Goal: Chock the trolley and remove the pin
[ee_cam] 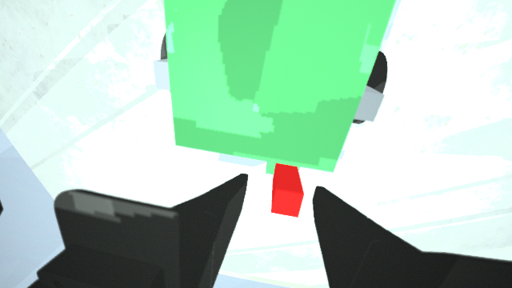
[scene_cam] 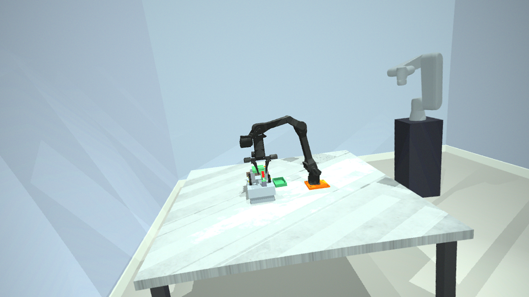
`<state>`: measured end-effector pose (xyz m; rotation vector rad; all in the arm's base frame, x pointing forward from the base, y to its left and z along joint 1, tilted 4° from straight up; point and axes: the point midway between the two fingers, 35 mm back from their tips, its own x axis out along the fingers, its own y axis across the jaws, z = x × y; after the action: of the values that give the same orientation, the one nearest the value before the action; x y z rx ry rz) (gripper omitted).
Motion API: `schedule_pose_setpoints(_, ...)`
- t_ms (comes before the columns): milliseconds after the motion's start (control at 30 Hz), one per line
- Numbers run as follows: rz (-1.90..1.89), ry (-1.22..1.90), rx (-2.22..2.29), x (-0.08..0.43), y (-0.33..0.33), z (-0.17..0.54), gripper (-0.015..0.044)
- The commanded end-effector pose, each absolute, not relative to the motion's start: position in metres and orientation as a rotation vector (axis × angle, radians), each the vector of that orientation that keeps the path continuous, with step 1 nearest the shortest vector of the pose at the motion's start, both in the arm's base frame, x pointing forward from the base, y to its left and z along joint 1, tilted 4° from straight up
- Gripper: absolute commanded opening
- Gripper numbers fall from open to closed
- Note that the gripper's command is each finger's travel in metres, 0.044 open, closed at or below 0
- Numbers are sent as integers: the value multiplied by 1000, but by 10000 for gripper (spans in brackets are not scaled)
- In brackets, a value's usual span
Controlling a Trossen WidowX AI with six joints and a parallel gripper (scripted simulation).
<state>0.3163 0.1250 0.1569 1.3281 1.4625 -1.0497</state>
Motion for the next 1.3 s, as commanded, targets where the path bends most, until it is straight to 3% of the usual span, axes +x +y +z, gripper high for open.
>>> schedule_pose_setpoints(0,-1057,1468,1328,315,127,150,190)
schedule_pose_setpoints(500,-1057,1469,1328,312,131,133,190)
schedule_pose_setpoints(633,-1052,1465,1326,314,131,136,85)
schedule_pose_setpoints(967,-1052,1465,1326,314,131,136,0)
schedule_pose_setpoints(1267,-1057,1468,1328,313,130,142,0)
